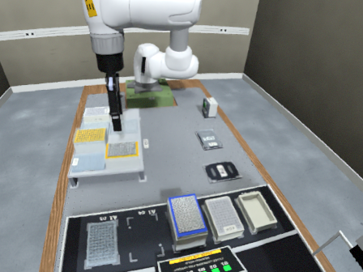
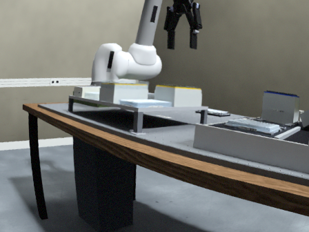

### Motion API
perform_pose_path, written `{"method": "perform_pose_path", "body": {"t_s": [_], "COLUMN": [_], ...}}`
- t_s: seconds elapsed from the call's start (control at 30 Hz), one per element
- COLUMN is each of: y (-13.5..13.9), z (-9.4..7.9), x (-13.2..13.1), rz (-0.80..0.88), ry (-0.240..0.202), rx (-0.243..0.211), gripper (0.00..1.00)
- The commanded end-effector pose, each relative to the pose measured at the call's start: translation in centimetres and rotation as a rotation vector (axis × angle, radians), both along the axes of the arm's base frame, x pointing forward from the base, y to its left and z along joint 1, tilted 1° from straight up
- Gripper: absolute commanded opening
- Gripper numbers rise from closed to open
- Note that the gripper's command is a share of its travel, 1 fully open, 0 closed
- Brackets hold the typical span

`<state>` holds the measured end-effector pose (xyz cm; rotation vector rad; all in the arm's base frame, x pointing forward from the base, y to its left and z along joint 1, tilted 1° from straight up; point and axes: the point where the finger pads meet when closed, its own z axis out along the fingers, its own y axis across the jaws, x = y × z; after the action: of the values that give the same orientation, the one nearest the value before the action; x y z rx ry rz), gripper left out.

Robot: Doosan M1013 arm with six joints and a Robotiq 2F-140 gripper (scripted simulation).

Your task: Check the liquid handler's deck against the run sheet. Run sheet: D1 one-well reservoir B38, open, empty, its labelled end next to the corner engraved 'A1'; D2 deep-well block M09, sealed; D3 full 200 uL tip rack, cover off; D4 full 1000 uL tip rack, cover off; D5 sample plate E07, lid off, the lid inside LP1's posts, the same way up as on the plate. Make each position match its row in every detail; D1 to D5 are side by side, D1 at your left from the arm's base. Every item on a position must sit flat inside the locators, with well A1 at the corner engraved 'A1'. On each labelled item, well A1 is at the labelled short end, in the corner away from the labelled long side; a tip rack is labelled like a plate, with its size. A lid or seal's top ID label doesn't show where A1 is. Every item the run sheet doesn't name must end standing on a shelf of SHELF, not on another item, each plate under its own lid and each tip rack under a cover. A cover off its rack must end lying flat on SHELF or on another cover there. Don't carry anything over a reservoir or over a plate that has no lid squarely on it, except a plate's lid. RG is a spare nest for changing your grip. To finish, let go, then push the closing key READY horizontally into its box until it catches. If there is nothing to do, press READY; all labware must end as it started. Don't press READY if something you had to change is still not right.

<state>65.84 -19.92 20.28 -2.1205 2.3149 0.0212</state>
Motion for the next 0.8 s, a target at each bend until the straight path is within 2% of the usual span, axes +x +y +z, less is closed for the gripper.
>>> {"method": "perform_pose_path", "body": {"t_s": [0.0, 0.43, 0.77], "y": [-0.1, -0.1, -0.1], "z": [1.3, 3.0, 2.8], "x": [0.1, 0.1, 0.0], "rz": [-0.002, -0.003, -0.003], "ry": [-0.001, -0.001, 0.001], "rx": [-0.003, -0.003, -0.002], "gripper": [0.66, 0.66, 0.66]}}
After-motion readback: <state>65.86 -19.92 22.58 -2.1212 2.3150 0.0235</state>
